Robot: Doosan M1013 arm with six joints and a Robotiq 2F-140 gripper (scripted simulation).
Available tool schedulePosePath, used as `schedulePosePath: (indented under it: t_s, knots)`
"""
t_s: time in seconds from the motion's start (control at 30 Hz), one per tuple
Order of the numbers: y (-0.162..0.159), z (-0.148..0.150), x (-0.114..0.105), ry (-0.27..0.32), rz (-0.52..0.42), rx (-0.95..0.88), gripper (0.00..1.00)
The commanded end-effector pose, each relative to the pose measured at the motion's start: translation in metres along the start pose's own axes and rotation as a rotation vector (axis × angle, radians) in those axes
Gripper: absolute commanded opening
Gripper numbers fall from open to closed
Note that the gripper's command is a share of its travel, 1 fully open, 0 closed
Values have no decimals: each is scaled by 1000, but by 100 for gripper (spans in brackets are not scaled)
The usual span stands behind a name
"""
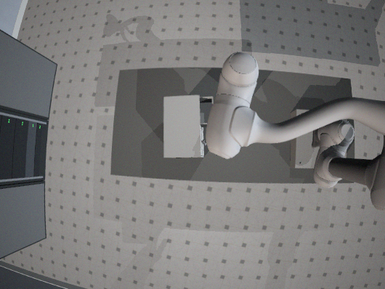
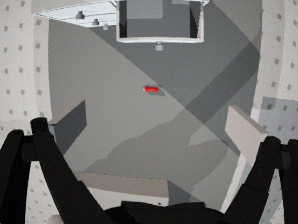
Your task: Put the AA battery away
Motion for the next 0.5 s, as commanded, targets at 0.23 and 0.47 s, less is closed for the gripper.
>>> schedulePosePath:
  t_s: [0.23,0.47]
  knots:
    - [-1,0,-1,3,1,-33,100]
    - [-1,0,-1,4,1,-39,100]
Point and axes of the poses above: the point where the finger pads meet when closed, its own x axis out along the fingers, its own z axis across the jaws, y = z × x, the point moved 6 cm from there along -x, back along the fingers, and after that the axes turned 10 degrees about -x, right-handed, at the moved point
